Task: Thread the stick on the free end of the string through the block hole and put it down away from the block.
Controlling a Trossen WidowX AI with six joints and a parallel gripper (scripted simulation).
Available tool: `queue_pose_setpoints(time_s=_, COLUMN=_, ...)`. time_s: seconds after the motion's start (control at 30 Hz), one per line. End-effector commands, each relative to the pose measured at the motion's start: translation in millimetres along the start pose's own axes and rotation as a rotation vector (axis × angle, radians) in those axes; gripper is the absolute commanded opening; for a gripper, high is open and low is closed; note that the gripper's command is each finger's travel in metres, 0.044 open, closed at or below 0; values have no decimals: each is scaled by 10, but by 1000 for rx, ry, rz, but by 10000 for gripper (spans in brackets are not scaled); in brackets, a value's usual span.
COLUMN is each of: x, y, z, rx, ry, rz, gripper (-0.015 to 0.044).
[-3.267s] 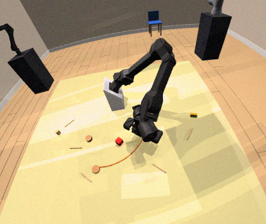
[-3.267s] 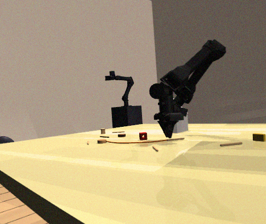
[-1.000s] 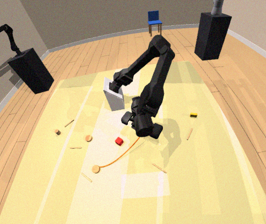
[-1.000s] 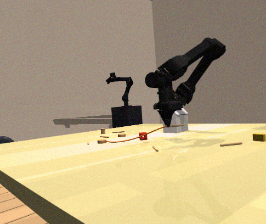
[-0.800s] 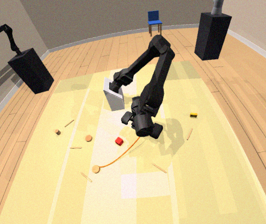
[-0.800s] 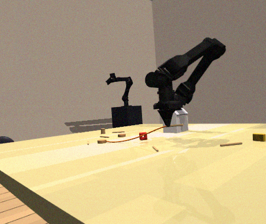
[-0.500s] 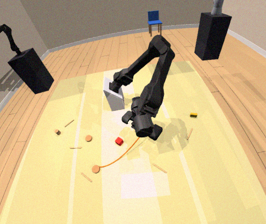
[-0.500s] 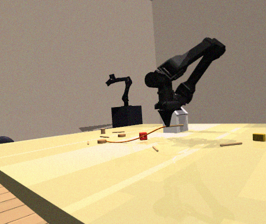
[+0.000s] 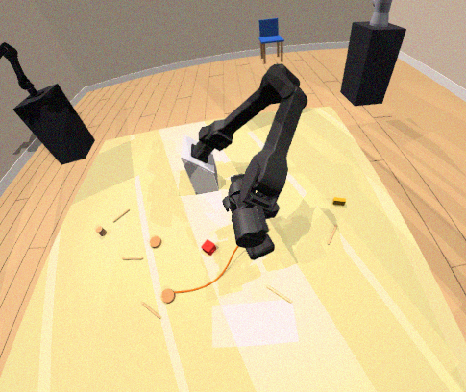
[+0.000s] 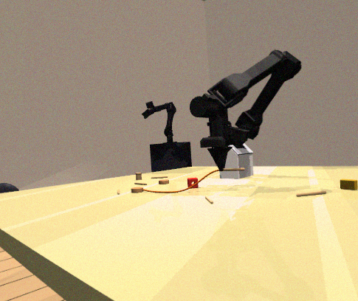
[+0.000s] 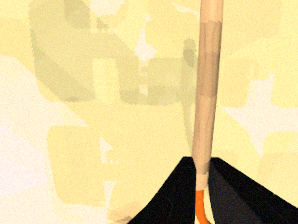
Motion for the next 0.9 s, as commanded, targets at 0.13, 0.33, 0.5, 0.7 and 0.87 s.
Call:
queue_pose_setpoints(time_s=0.13, x=66, y=-62, z=-15, rx=1, ry=4, rz=276, gripper=0)
queue_pose_setpoints(time_s=0.33, x=114, y=-105, z=-19, rx=2, ry=4, rz=493, gripper=0)
queue_pose_setpoints(time_s=0.5, x=154, y=-139, z=-21, rx=3, ry=4, rz=674, gripper=0)
queue_pose_setpoints(time_s=0.7, x=203, y=-180, z=-25, rx=4, ry=4, rz=891, gripper=0)
queue_pose_setpoints(time_s=0.87, x=245, y=-213, z=-27, rx=5, ry=3, rz=1072, gripper=0)
Point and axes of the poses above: the point midway between the two fingers, 35 mm back from their tips, its own z axis out along the fingers, its own y axis across the jaws, x = y × z, the point moved 7 cm from there along -z, back along the fingers, and after that the axes turned 12 degrees about -z, right-handed, at the moved point
